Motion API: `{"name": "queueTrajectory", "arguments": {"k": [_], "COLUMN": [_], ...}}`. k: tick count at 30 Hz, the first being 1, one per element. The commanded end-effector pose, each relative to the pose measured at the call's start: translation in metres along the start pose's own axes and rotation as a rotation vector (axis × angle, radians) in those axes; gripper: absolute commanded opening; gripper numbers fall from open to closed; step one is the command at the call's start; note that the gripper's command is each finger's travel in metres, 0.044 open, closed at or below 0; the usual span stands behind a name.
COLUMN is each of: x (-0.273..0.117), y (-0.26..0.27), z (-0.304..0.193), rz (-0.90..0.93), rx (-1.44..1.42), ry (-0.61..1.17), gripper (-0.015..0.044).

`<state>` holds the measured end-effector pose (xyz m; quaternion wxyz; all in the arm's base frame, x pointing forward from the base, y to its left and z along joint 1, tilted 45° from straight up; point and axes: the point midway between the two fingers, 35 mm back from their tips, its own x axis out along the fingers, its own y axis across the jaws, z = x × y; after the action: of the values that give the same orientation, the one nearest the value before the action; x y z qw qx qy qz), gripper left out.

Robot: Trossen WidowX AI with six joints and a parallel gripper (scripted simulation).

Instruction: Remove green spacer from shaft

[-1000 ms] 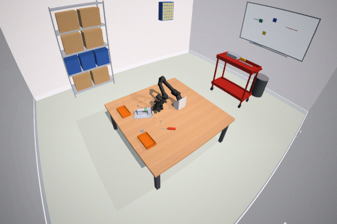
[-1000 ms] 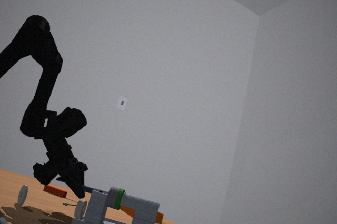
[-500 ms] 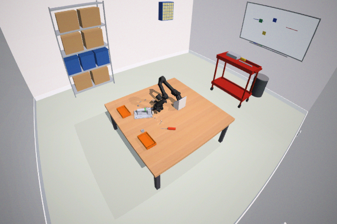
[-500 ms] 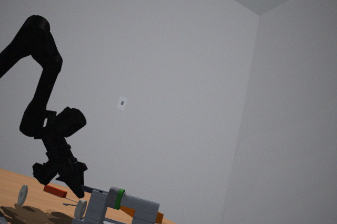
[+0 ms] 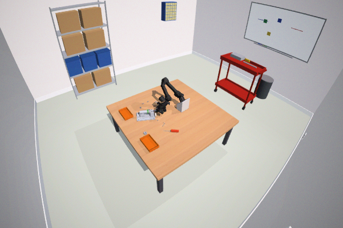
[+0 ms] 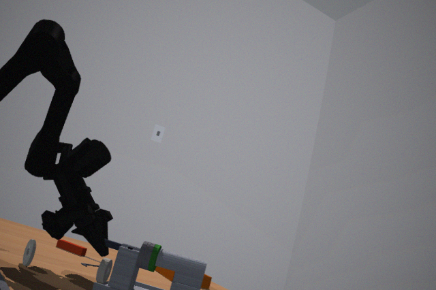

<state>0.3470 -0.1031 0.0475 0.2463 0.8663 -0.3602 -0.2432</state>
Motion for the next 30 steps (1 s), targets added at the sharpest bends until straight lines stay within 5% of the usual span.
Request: {"name": "queueTrajectory", "arguments": {"k": [1,30], "x": [-0.0008,-0.003], "y": [0.0001,0.0001], "z": [0.0015,0.0038], "rz": [0.0,0.0], "rx": [0.004,0.004], "ry": [-0.002,-0.002], "gripper": [0.0,0.0]}}
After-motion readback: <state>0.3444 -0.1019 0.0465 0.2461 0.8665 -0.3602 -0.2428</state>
